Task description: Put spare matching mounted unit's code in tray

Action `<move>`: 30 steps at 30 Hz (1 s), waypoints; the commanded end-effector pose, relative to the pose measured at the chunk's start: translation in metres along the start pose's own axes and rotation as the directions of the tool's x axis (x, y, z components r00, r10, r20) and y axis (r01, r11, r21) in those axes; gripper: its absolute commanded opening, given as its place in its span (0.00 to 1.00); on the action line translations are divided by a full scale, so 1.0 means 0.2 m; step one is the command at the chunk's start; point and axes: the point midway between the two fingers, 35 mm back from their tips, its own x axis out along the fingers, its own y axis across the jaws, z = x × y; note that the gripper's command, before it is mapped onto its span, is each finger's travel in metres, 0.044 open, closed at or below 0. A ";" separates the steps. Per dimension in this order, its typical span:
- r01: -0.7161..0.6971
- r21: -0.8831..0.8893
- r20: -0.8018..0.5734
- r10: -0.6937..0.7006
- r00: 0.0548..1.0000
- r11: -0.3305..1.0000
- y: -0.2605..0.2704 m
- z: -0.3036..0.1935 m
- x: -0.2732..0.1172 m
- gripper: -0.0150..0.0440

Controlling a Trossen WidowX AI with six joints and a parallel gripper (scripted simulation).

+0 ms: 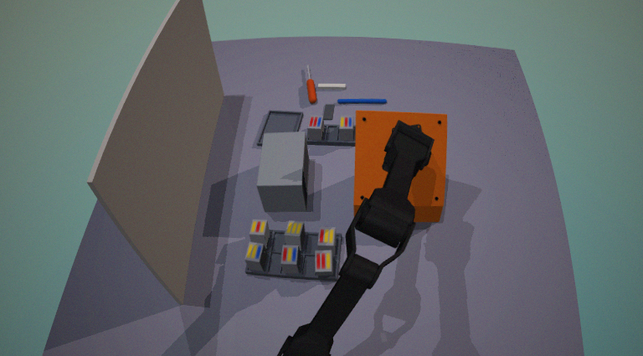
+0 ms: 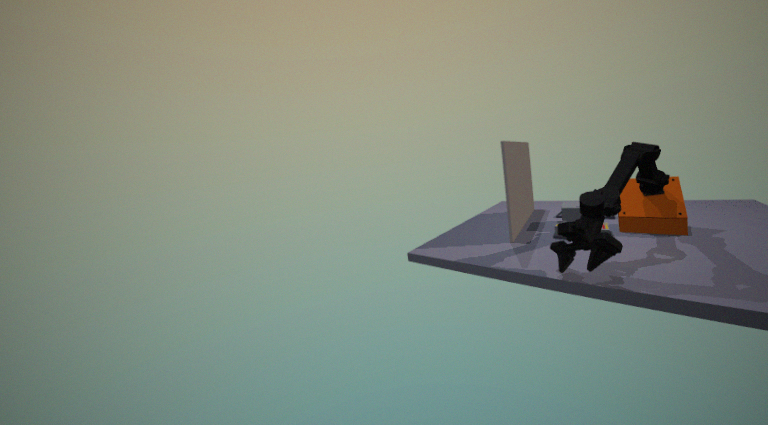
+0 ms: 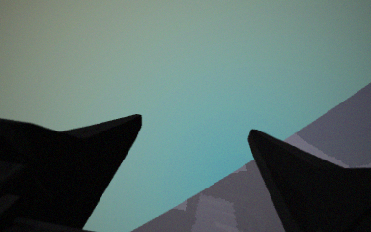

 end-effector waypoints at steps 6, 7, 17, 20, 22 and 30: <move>0.303 0.073 -0.083 -0.297 0.951 0.950 -0.66 0.11 -0.29 1.00; 0.326 0.081 -0.090 -0.319 0.943 0.942 -0.71 0.11 -0.32 1.00; 0.618 0.171 -0.241 -0.575 0.781 0.767 -1.29 0.08 -0.79 1.00; 0.702 0.196 -0.314 -0.634 0.707 0.685 -1.46 0.03 -0.97 1.00; 0.751 0.206 -0.370 -0.661 0.653 0.627 -1.55 -0.02 -1.10 1.00; 0.864 0.185 -0.555 -0.675 0.486 0.469 -1.75 -0.17 -1.55 1.00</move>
